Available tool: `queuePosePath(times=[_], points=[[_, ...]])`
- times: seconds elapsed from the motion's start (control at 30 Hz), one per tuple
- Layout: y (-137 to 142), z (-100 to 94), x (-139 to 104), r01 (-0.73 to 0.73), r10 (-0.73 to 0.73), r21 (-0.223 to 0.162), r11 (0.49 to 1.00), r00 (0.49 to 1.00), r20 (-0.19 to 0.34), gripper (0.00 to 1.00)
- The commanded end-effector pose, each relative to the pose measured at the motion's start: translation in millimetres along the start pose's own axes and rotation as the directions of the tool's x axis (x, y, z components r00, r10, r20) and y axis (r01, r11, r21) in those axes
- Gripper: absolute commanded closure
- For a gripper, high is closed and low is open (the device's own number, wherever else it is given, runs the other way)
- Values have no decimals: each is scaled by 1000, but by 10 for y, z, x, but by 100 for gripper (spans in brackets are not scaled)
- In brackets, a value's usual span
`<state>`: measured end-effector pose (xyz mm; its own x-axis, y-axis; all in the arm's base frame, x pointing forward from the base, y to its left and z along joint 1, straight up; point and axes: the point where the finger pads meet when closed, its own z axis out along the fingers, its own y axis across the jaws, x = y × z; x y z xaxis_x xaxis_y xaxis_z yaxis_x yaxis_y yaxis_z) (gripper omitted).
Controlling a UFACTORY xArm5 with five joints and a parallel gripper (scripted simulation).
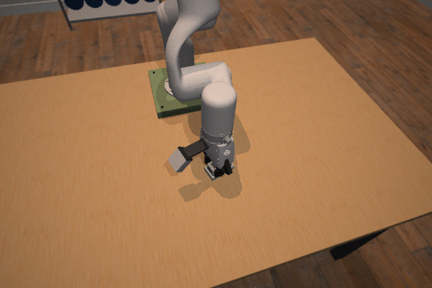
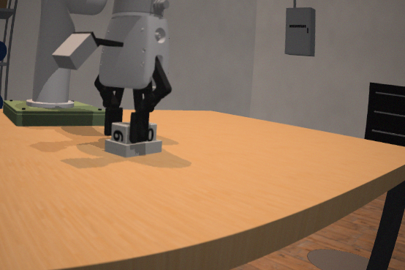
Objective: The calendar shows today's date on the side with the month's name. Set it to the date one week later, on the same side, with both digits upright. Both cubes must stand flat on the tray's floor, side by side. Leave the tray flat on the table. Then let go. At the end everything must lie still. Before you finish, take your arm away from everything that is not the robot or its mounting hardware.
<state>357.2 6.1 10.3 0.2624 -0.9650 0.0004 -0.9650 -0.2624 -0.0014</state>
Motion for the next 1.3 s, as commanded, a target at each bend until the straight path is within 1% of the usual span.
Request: queuePosePath(times=[0.0, 0.73, 0.77, 1.27], points=[[-12, -8, 3, 0, 0, 3, 1000, 1000, -1, 51], [-12, -8, 3, 0, 0, 3, 1000, 1000, -1, 51], [-12, -8, 3, 0, 0, 3, 1000, 1000, -1, 71], [-12, -8, 3, 0, 0, 3, 1000, 1000, -1, 71]])
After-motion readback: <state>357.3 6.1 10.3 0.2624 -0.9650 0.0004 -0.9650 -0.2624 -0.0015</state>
